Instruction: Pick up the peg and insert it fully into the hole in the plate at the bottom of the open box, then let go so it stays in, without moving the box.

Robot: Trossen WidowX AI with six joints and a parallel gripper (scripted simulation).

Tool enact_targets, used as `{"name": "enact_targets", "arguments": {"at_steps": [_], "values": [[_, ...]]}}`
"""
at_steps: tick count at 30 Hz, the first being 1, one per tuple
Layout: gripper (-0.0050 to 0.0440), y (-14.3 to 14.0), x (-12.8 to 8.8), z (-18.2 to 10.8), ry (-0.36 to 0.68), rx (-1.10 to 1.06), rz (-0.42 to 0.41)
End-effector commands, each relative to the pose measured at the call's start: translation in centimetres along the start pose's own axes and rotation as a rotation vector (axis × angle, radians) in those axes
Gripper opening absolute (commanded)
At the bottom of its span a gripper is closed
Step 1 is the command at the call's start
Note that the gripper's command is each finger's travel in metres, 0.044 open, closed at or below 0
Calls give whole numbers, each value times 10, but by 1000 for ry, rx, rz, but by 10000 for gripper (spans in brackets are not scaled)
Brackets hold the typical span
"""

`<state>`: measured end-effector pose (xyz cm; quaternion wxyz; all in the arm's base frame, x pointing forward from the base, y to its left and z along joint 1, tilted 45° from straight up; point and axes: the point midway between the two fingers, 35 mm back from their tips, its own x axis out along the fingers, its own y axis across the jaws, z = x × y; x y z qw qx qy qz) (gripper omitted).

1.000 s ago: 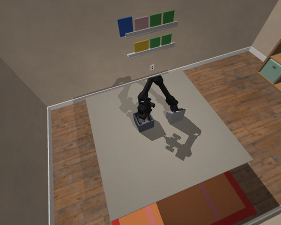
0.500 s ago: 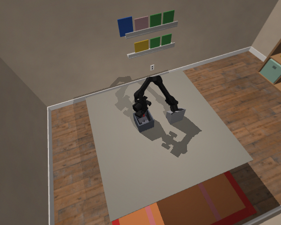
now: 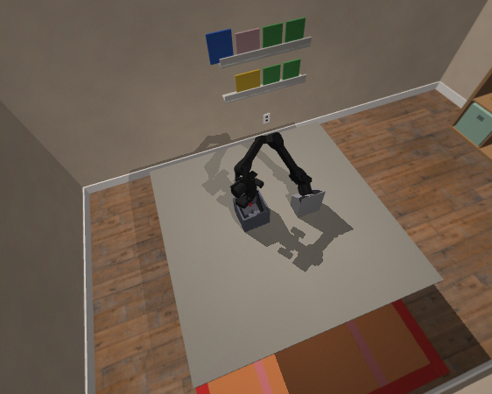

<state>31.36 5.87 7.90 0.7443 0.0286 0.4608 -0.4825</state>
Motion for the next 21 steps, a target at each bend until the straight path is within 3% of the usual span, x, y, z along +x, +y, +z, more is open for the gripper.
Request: {"name": "enact_targets", "arguments": {"at_steps": [1,15,21], "values": [[0,-2,14,0,-1,-7,-11],[0,-5,55,0,-1,-7,-11],[0,-5,55,0,0,-5,-10]]}}
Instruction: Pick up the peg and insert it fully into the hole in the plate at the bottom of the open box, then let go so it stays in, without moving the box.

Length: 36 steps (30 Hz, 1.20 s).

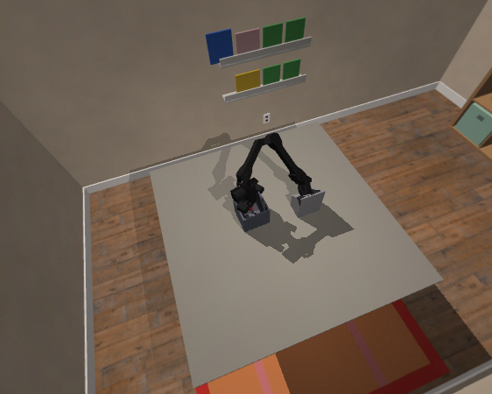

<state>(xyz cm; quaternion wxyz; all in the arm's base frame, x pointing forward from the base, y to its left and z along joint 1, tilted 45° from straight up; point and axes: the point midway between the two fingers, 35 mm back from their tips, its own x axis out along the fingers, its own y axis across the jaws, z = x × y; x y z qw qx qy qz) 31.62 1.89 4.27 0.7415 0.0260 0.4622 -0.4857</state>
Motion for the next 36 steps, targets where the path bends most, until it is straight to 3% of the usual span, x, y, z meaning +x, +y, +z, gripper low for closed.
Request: {"name": "enact_targets", "arguments": {"at_steps": [1,22,36], "values": [[0,0,1,0,-2,-3,0],[0,-1,21,0,-3,-5,-1],[0,0,23,0,-3,-5,-1]]}}
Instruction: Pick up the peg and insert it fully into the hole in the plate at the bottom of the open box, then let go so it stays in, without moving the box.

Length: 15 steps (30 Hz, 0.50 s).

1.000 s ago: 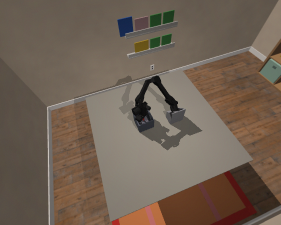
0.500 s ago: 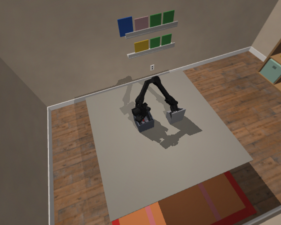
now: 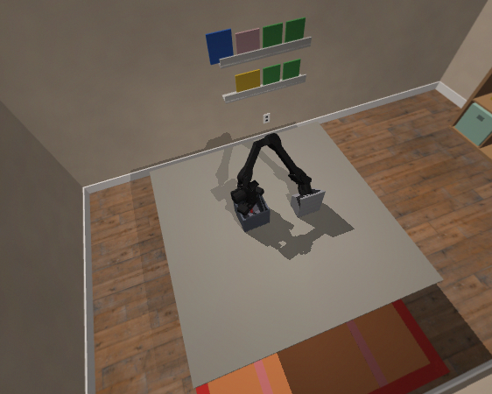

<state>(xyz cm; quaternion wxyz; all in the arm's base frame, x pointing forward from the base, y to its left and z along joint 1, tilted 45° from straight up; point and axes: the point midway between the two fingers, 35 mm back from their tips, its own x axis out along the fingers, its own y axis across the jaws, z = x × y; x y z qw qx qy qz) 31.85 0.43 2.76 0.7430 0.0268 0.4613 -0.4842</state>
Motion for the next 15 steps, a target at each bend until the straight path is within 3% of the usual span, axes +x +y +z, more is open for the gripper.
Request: {"name": "enact_targets", "arguments": {"at_steps": [1,15], "values": [[0,-1,3,0,-1,-5,-5],[0,1,20,1,-1,-5,-5]]}}
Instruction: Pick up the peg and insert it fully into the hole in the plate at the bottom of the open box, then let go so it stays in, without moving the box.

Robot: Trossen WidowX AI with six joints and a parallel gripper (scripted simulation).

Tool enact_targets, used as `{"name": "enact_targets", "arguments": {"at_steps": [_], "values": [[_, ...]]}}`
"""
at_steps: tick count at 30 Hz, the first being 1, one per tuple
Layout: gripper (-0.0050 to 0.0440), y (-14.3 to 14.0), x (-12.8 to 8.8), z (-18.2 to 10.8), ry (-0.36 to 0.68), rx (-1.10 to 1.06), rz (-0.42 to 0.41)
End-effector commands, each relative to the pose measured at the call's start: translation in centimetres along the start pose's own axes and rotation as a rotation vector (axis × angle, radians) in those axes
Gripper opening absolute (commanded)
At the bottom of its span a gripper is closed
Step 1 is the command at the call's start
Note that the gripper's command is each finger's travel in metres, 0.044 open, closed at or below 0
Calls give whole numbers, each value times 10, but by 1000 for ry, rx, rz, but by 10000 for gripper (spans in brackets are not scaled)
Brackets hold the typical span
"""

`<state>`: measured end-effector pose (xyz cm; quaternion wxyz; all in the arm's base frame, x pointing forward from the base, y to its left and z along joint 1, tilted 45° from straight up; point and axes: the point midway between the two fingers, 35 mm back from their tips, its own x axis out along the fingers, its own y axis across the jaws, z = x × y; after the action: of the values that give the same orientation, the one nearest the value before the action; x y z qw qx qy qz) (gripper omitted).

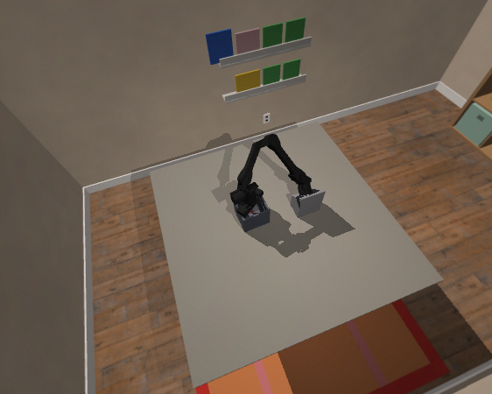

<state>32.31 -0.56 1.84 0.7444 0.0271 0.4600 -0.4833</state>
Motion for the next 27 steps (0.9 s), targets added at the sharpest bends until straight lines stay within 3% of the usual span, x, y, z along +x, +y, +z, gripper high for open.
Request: {"name": "enact_targets", "arguments": {"at_steps": [1,11,27], "values": [[0,-1,6,-1,2,-6,-9],[0,-1,17,2,2,-6,-9],[0,-2,18,4,2,-6,-9]]}}
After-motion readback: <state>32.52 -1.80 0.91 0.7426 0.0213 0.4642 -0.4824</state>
